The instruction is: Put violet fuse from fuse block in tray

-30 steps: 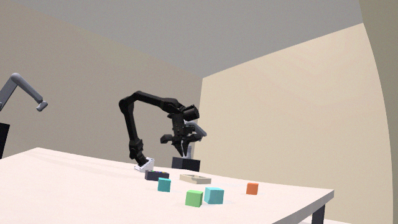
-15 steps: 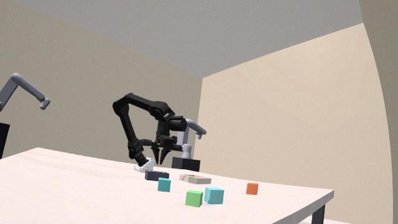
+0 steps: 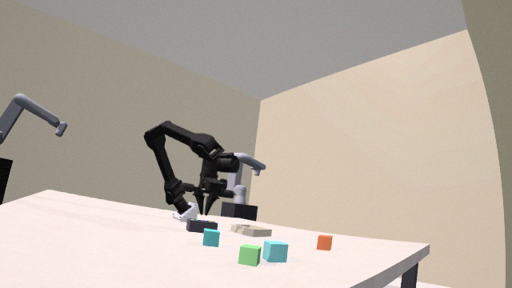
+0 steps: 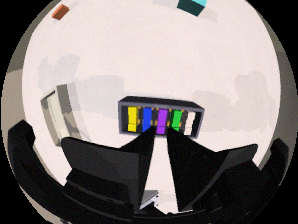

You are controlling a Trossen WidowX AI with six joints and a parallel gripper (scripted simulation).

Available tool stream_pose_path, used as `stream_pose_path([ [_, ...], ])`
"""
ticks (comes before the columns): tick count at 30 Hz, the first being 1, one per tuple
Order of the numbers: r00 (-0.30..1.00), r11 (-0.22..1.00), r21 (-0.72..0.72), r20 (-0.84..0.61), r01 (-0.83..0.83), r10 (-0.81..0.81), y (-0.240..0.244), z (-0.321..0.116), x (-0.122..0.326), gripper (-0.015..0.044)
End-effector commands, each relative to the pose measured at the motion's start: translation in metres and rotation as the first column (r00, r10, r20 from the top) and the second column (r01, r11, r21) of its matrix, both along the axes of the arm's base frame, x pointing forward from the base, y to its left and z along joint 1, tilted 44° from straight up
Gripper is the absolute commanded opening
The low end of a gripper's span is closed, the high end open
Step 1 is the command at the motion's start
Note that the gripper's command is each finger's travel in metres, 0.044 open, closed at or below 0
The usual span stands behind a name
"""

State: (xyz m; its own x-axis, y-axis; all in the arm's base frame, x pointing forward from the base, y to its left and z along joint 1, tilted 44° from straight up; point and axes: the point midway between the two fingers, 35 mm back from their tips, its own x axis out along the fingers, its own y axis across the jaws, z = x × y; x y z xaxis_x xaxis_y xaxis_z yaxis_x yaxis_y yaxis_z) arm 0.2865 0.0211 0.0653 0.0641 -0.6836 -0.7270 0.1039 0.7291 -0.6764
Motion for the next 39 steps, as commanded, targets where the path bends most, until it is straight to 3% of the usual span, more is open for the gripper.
stream_pose_path([
  [1, 1.000, 1.000, -0.005, -0.002, -0.005, 0.005, -0.003, -0.002, 0.000, 0.0060],
  [33, 1.000, 1.000, -0.007, -0.002, -0.005, 0.005, -0.019, -0.017, 0.002, 0.0060],
  [39, 1.000, 1.000, -0.002, 0.001, 0.000, 0.000, -0.018, -0.016, 0.003, 0.0020],
])
